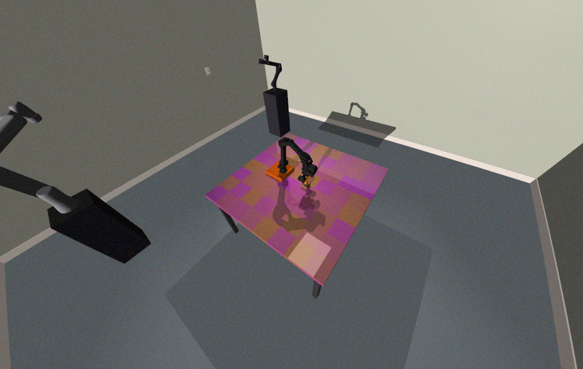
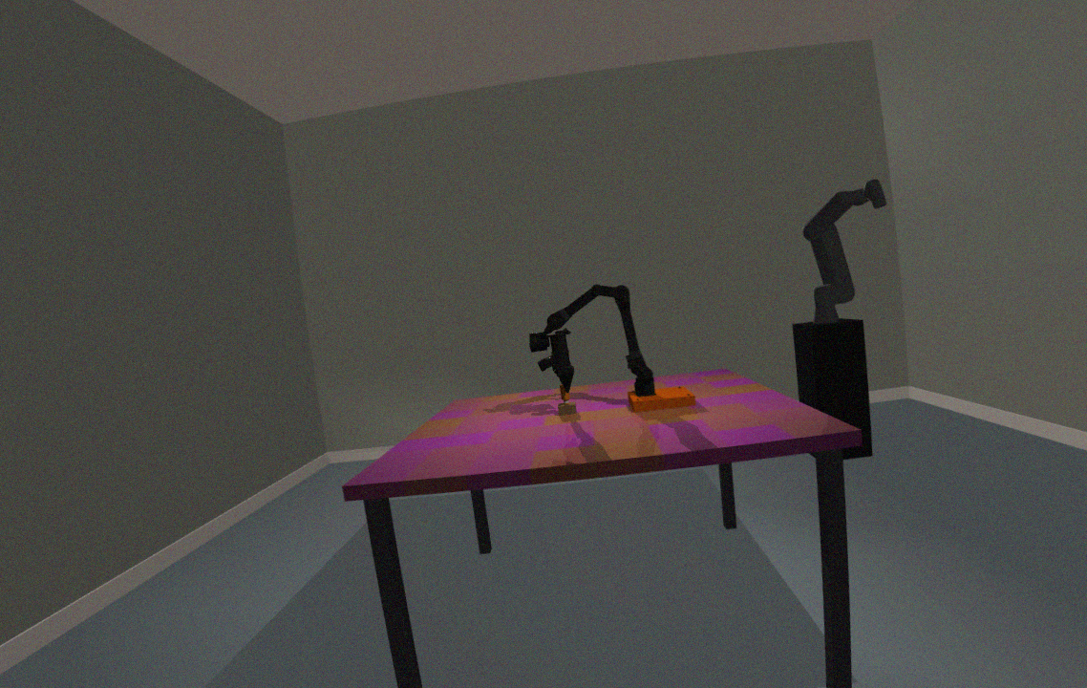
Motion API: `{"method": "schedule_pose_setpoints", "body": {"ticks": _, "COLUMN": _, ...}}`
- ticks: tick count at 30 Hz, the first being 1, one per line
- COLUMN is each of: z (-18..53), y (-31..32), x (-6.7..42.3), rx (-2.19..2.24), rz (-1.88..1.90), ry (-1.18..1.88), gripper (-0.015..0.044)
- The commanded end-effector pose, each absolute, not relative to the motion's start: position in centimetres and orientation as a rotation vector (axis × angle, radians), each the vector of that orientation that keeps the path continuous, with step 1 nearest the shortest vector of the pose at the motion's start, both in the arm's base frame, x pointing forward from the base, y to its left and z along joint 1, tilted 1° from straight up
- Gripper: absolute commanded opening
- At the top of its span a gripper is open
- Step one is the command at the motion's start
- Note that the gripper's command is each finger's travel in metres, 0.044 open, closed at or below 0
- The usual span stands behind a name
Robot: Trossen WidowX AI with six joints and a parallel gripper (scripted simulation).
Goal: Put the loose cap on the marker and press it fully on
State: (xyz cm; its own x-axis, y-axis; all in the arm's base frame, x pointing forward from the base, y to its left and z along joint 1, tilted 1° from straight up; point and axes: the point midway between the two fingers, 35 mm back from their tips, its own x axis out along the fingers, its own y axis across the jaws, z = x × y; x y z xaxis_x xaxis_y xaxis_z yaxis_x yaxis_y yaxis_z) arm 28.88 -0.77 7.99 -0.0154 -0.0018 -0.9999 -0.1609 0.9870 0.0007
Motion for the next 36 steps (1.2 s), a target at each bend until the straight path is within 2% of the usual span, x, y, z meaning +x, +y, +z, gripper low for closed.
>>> {"method": "schedule_pose_setpoints", "body": {"ticks": 1, "z": 13.0, "y": -0.8, "x": 29.4, "rx": -0.130, "rz": 0.123, "ry": 1.548, "gripper": 0.0440}}
{"method": "schedule_pose_setpoints", "body": {"ticks": 6, "z": 14.0, "y": -0.8, "x": 29.3, "rx": -0.130, "rz": 0.123, "ry": 1.549, "gripper": 0.0440}}
{"method": "schedule_pose_setpoints", "body": {"ticks": 10, "z": 13.2, "y": -0.8, "x": 29.3, "rx": -0.025, "rz": 0.023, "ry": 1.566, "gripper": 0.0335}}
{"method": "schedule_pose_setpoints", "body": {"ticks": 23, "z": 13.2, "y": -0.8, "x": 29.3, "rx": -0.025, "rz": 0.023, "ry": 1.566, "gripper": 0.0000}}
{"method": "schedule_pose_setpoints", "body": {"ticks": 36, "z": 12.8, "y": -0.8, "x": 29.3, "rx": -0.025, "rz": 0.023, "ry": 1.566, "gripper": 0.0000}}
